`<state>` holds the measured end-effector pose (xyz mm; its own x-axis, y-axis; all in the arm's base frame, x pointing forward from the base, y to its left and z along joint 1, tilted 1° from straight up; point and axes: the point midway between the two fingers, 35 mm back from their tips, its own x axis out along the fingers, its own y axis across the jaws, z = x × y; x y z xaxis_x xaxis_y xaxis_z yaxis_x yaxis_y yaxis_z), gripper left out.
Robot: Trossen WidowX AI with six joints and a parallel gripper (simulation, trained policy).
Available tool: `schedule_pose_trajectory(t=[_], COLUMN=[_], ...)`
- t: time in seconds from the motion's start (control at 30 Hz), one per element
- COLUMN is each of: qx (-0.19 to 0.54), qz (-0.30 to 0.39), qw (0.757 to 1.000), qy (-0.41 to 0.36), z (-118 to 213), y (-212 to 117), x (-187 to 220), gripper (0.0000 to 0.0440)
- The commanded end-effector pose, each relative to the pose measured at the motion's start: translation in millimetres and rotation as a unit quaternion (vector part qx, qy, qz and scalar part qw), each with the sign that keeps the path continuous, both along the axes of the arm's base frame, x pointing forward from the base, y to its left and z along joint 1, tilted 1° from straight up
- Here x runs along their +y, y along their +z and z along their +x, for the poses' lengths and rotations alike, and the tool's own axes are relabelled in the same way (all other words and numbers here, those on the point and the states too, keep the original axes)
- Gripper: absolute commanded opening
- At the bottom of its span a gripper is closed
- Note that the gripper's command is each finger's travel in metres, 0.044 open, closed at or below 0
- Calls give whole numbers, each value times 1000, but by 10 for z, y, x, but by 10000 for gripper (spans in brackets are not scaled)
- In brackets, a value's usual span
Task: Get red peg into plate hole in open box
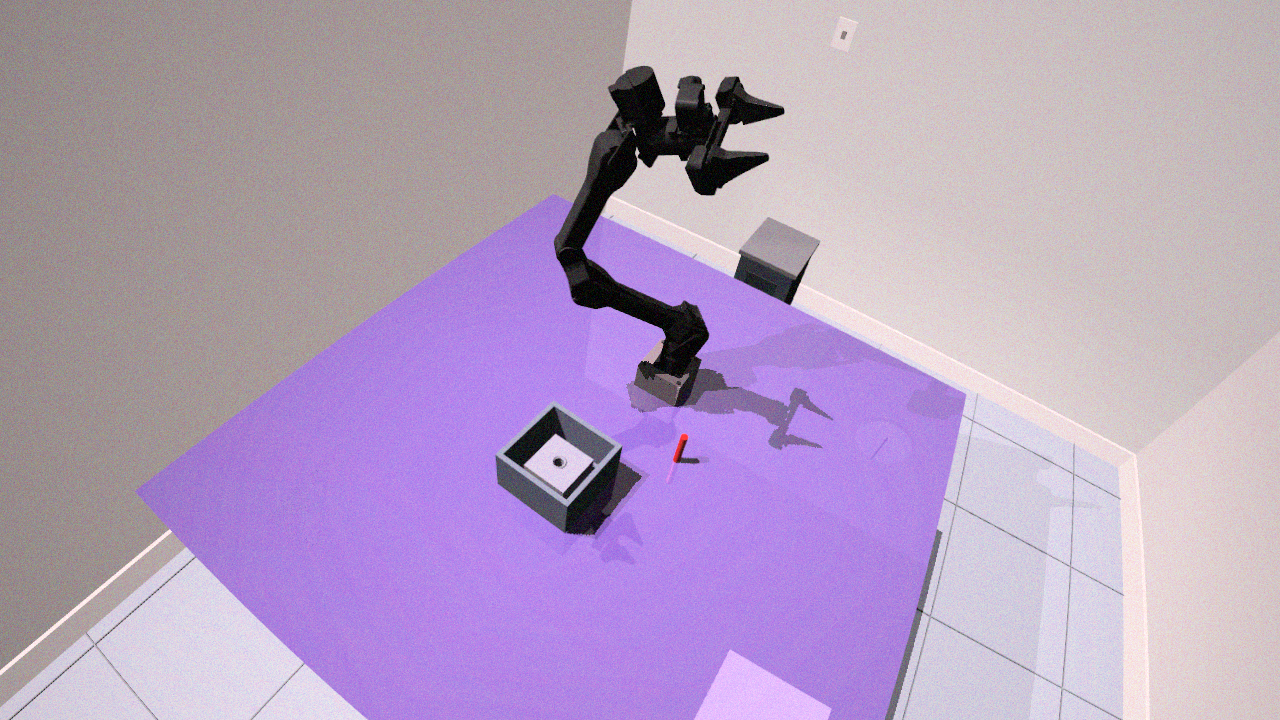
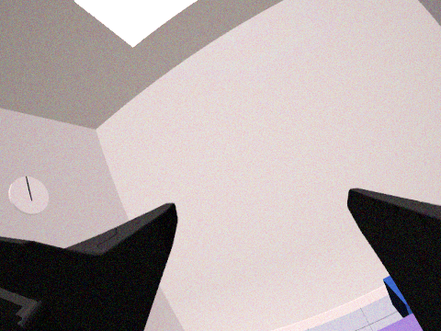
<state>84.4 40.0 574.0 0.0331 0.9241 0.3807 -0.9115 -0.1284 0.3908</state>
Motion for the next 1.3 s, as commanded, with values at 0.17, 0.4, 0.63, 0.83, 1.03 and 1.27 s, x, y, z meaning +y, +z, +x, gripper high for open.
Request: schedule_pose_trajectory(t=[0.17,0.4,0.63,0.83,1.03,1.27], qx=[-57,-69,-43,13,88,187], qz=[-130,-236,-337,-408,-460,-499], qw=[987,960,921,881,838,782], qy=[-73,-131,-190,-239,-281,-324], z=[-407,-453,-283,-16,278,586], y=[-506,-1011,-1565,-2030,-2460,-2909], x=[623,1086,1450,1628,1681,1618], gripper=[432,435,440,440,440,440])
